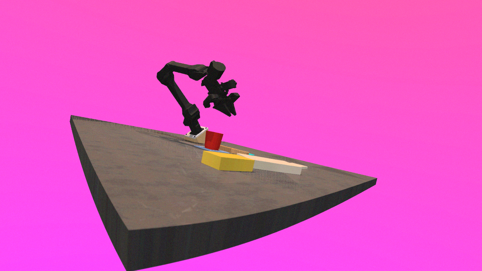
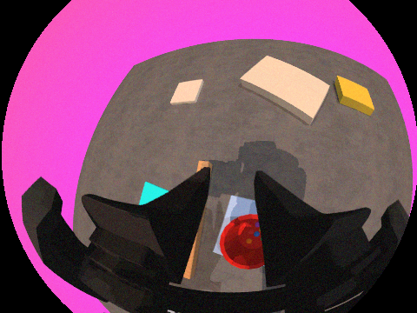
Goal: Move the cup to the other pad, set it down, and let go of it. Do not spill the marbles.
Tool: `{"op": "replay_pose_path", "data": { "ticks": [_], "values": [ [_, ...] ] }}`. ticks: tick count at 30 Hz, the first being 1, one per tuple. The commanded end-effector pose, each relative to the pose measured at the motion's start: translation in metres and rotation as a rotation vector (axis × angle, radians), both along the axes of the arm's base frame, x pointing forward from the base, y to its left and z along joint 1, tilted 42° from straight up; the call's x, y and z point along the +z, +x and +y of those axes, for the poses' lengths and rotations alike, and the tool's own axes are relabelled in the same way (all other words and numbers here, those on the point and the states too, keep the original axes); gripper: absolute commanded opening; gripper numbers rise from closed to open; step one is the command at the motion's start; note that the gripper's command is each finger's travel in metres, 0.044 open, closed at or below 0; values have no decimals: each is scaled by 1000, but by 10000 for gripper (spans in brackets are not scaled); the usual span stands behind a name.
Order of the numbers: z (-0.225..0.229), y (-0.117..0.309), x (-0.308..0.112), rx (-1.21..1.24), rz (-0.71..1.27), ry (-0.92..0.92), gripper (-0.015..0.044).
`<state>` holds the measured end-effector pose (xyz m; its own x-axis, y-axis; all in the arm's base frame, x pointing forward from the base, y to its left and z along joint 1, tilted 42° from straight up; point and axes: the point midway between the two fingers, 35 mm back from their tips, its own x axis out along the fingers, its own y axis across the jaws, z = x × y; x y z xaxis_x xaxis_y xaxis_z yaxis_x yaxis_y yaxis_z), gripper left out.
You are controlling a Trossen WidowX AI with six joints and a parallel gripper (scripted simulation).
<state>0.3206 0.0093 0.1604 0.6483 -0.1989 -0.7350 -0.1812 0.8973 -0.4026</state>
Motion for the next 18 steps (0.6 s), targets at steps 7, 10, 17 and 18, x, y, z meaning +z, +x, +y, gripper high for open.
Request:
{"op": "replay_pose_path", "data": {
  "ticks": [7,10,17,18],
  "values": [
    [-25,-69,-39,362,955,-700,148],
    [-25,-69,-39,362,955,-700,148],
    [-25,-69,-39,362,955,-700,148],
    [-26,-69,-39,362,955,-700,148]
  ]
}}
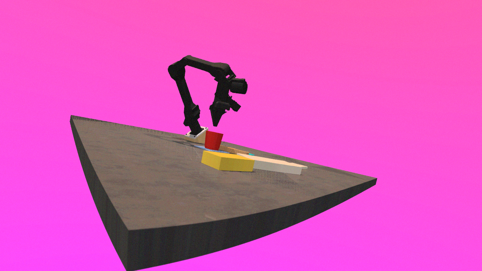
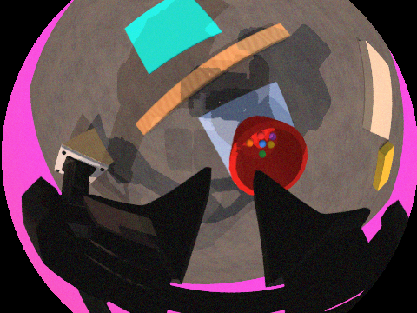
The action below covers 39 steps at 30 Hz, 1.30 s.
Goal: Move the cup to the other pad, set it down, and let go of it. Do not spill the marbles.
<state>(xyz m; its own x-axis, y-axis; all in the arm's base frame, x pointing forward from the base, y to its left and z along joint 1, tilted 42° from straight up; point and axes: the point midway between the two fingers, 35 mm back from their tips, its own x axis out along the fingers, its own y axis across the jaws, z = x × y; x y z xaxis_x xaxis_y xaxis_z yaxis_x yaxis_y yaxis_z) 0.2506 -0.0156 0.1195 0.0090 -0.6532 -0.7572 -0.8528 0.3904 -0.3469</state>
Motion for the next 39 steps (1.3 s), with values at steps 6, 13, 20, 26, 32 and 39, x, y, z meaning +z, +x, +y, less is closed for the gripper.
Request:
{"op": "replay_pose_path", "data": {
  "ticks": [6,13,20,26,32,39],
  "values": [
    [-6,2,-4,9,6,-9,148],
    [-13,3,-13,9,5,-8,148],
    [-21,4,-22,10,5,-8,148],
    [-27,4,-29,10,5,-8,148],
    [-34,3,-36,9,5,-9,148],
    [-42,2,-44,9,5,-11,148]
  ]
}}
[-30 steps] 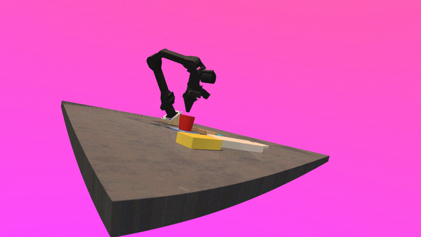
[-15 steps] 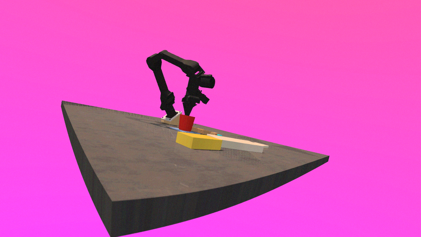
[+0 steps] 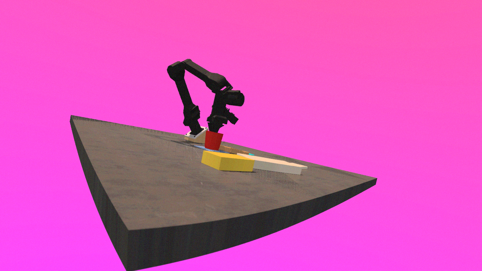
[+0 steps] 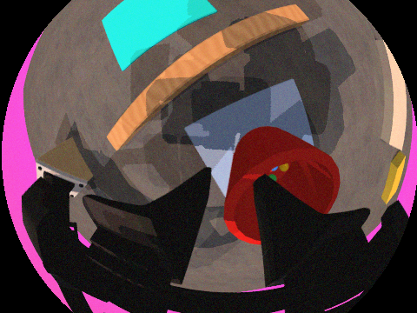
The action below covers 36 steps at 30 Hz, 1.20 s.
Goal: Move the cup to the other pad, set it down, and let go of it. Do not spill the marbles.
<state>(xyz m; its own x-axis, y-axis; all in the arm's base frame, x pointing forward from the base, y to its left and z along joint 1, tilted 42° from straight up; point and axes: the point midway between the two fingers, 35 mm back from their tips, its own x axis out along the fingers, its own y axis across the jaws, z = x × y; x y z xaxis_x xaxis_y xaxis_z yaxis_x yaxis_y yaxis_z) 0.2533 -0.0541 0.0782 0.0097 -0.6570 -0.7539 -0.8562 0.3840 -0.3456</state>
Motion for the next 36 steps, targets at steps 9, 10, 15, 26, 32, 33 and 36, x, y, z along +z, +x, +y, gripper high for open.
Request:
{"op": "replay_pose_path", "data": {
  "ticks": [9,10,15,26,32,33,36],
  "values": [
    [-4,-1,-4,-1,1,-1,75],
    [-4,-1,-4,-1,1,-1,69],
    [-4,-1,-4,-1,1,-1,35],
    [-1,0,0,0,1,-1,0],
    [12,-1,13,2,1,-2,0],
    [14,-1,16,2,1,-2,0],
    [21,-2,23,3,2,-4,0]
  ]
}}
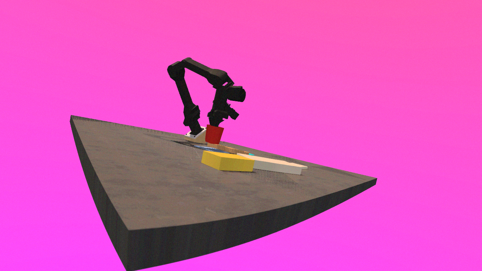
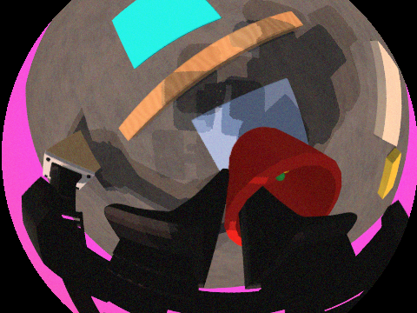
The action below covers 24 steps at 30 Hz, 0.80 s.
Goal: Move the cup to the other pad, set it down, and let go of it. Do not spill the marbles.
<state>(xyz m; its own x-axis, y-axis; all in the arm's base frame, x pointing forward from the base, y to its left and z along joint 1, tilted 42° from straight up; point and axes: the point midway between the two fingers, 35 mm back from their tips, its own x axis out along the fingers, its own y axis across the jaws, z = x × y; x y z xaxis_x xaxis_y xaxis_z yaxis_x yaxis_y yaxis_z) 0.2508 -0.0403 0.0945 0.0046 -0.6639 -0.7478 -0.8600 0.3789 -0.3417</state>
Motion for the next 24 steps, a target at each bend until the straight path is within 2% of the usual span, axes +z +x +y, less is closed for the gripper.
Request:
{"op": "replay_pose_path", "data": {
  "ticks": [1,24],
  "values": [
    [9,0,10,1,-7,5,0],
    [11,-1,11,4,-3,-1,0]
  ]
}}
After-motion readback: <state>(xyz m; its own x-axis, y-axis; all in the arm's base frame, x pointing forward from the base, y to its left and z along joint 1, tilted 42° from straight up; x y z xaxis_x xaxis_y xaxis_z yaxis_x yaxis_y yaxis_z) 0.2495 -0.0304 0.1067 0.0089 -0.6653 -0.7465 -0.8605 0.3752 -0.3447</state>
